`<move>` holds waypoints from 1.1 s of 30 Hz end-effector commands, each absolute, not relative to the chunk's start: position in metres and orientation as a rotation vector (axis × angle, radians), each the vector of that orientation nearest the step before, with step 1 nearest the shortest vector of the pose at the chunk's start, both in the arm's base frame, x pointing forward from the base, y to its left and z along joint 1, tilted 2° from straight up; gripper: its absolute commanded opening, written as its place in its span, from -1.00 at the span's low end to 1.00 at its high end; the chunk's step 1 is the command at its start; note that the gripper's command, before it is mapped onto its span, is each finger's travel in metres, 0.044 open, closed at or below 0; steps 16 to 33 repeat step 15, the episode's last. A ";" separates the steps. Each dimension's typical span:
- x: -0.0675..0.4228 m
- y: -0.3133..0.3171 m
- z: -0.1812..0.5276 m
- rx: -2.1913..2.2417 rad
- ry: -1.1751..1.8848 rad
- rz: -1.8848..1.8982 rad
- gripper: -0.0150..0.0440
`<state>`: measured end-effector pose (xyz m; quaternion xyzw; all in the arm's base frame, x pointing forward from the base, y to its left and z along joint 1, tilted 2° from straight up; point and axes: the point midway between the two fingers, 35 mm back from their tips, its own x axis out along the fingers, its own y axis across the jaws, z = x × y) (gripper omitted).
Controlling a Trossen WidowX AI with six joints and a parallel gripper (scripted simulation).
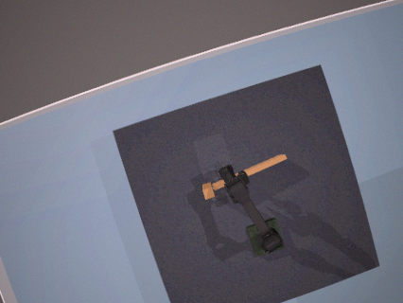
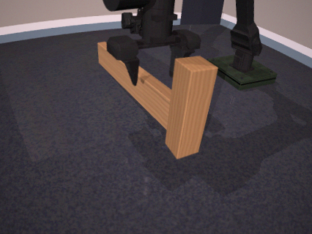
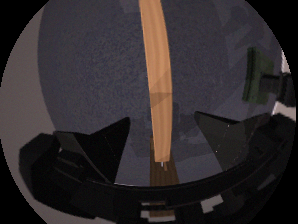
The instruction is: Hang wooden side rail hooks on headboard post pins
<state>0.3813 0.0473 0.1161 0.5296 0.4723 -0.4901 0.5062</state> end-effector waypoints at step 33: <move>0.381 0.041 0.117 1.283 1.134 -1.186 1.00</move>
